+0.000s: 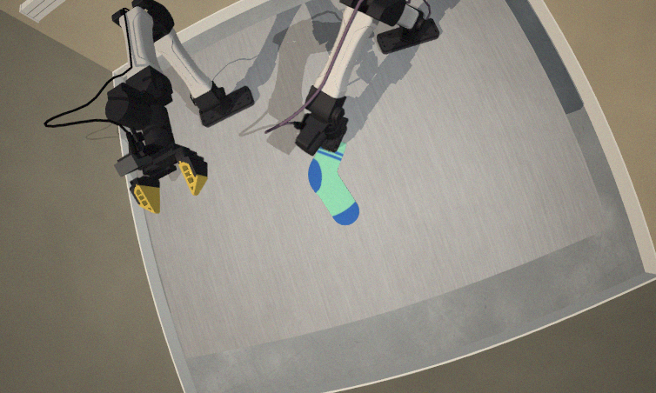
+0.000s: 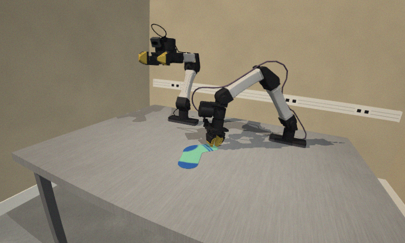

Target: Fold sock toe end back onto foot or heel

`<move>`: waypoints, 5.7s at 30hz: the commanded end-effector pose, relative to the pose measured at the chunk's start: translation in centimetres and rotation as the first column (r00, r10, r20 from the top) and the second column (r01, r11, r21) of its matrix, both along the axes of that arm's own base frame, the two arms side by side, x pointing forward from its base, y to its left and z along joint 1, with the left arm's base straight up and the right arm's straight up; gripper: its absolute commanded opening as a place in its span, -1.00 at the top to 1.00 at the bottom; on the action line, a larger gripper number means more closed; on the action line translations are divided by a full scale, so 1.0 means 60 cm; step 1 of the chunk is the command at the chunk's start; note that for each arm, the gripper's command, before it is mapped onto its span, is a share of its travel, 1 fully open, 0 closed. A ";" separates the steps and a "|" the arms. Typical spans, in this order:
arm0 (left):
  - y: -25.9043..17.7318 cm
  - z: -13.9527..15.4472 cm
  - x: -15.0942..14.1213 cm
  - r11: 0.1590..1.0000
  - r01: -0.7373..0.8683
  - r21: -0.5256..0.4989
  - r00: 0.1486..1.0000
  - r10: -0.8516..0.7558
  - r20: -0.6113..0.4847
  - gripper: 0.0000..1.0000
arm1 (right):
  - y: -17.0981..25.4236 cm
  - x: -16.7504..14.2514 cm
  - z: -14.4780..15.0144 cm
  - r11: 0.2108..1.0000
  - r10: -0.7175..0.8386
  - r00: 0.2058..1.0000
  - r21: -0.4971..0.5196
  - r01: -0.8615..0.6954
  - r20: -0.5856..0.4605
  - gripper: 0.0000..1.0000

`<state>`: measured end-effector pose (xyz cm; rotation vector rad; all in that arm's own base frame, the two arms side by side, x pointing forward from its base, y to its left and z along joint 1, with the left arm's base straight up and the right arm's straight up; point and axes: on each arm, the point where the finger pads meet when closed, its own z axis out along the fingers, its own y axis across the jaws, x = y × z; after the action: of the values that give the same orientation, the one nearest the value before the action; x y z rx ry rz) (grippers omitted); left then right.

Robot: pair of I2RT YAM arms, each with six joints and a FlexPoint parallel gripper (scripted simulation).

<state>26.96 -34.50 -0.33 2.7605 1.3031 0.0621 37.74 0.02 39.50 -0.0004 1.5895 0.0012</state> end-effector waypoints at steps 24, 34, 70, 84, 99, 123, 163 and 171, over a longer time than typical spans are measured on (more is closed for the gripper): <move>0.004 -0.044 0.005 1.000 -0.010 -0.008 1.000 0.010 0.013 0.77 | 0.000 -0.003 0.012 1.000 -0.001 1.000 -0.001 0.001 0.019 -1.00; 0.003 -0.044 0.006 1.000 -0.009 -0.020 1.000 0.010 0.027 0.89 | 0.000 -0.003 0.012 1.000 -0.001 1.000 -0.001 0.001 0.019 -1.00; -0.013 0.056 0.012 0.998 0.001 -0.068 0.997 0.005 0.078 0.90 | 0.000 -0.003 0.012 1.000 -0.001 1.000 -0.001 0.001 0.019 -1.00; 0.001 0.068 -0.027 0.996 0.001 -0.092 0.995 0.008 0.103 0.90 | 0.000 -0.003 0.012 1.000 -0.001 1.000 -0.001 0.001 0.019 -1.00; 0.017 0.068 -0.069 0.995 -0.004 -0.100 0.994 0.014 0.107 0.90 | 0.000 -0.003 0.012 1.000 -0.001 1.000 -0.001 0.001 0.019 -1.00; 0.041 0.064 -0.123 0.996 -0.002 -0.088 0.995 0.011 0.097 0.90 | 0.000 -0.003 0.012 1.000 -0.001 1.000 -0.001 0.001 0.019 -1.00; 0.075 0.063 -0.206 0.995 -0.010 -0.101 0.995 0.020 0.098 0.90 | 0.000 -0.003 0.012 1.000 -0.001 1.000 -0.001 0.001 0.019 -1.00; 0.094 0.058 -0.239 0.997 0.005 -0.073 0.997 0.001 0.078 0.90 | 0.000 -0.003 0.012 1.000 -0.001 1.000 -0.001 0.001 0.019 -1.00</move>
<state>12.89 -29.14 2.60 2.6848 1.2504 0.1247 37.74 0.02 39.50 -0.0004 1.5895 0.0012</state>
